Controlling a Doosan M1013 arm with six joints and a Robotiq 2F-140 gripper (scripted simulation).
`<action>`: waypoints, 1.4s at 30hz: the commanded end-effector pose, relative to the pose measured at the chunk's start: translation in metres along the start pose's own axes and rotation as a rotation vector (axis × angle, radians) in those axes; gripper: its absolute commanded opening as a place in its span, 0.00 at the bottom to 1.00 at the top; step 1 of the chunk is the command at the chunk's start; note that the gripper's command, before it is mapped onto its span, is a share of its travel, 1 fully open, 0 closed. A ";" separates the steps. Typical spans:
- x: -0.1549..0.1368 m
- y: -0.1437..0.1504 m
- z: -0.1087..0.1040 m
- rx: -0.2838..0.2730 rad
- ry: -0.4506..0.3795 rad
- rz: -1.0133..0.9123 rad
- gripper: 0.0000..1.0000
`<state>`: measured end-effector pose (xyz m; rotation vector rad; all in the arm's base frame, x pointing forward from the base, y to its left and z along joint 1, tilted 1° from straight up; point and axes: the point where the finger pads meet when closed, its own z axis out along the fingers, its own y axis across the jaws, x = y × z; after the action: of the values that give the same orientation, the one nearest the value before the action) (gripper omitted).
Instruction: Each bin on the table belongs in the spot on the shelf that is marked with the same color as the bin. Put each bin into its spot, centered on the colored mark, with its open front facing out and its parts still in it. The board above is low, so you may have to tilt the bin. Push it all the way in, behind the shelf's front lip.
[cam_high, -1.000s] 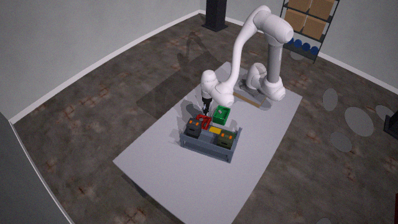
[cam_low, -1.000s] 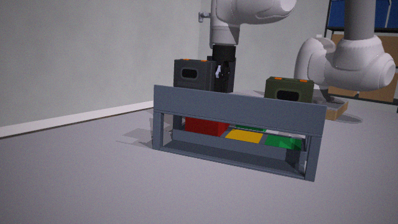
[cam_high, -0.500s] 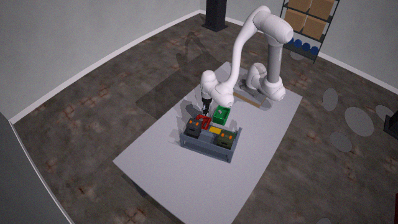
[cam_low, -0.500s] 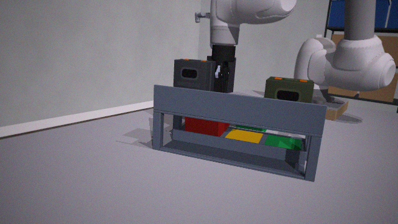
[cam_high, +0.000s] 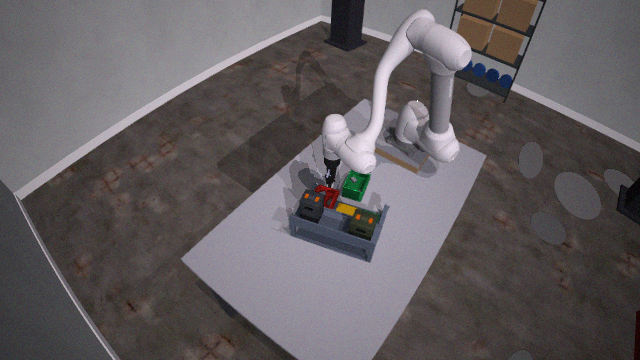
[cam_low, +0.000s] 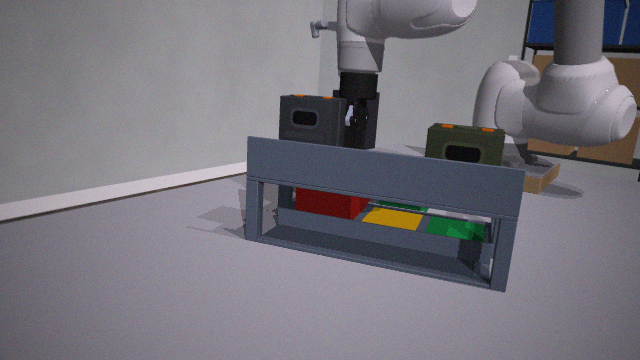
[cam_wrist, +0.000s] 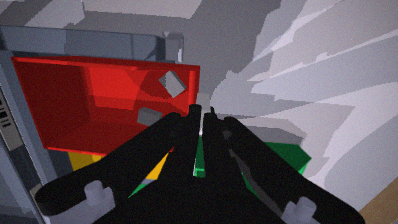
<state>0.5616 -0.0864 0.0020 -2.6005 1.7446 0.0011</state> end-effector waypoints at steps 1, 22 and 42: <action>0.000 -0.002 0.000 0.000 0.000 0.000 0.10; 0.000 -0.014 0.000 0.000 0.000 0.000 0.10; 0.000 -0.027 0.000 0.000 0.000 0.000 0.10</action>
<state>0.5856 -0.0766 0.0022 -2.6005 1.7446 0.0011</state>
